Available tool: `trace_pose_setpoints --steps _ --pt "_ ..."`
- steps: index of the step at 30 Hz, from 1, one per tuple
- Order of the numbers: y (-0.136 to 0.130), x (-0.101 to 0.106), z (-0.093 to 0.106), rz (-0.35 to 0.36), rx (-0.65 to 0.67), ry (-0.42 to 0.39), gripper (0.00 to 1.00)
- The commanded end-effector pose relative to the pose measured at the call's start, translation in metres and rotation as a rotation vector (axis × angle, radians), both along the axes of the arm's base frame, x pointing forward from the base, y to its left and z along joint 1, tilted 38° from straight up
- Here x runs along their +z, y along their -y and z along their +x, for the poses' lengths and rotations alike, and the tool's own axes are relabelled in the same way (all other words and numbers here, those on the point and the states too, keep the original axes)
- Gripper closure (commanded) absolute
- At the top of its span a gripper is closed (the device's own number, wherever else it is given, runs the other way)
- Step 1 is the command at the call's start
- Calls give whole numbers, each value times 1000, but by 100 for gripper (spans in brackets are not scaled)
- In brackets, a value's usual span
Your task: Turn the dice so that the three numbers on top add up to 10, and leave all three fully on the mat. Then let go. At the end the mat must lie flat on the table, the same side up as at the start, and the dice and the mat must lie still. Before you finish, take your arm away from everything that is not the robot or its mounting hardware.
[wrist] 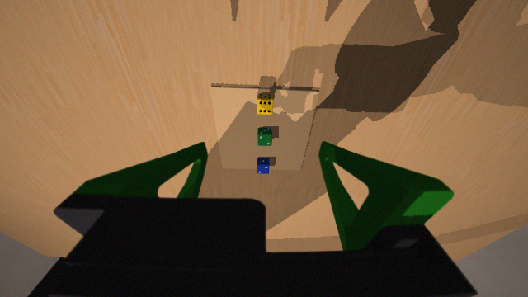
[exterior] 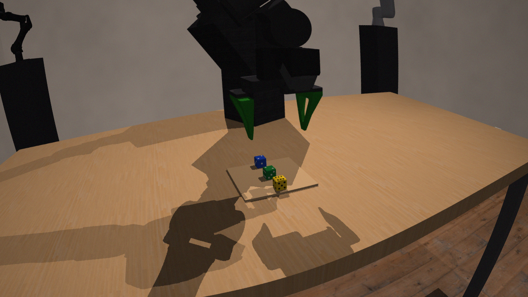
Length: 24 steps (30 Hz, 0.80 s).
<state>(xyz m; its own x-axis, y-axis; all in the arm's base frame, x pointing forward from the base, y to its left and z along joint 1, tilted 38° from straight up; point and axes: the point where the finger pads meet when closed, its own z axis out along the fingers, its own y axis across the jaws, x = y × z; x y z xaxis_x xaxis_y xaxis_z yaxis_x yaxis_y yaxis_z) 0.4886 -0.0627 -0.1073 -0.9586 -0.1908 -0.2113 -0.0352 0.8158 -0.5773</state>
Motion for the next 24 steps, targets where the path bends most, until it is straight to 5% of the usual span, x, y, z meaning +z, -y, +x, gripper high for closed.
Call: trace_pose_setpoints --steps 1,13,24 --pt "-18 23 2 6 11 32 0" --pt "-52 72 -17 7 11 33 0" --pt "-53 82 -21 8 0 32 0"
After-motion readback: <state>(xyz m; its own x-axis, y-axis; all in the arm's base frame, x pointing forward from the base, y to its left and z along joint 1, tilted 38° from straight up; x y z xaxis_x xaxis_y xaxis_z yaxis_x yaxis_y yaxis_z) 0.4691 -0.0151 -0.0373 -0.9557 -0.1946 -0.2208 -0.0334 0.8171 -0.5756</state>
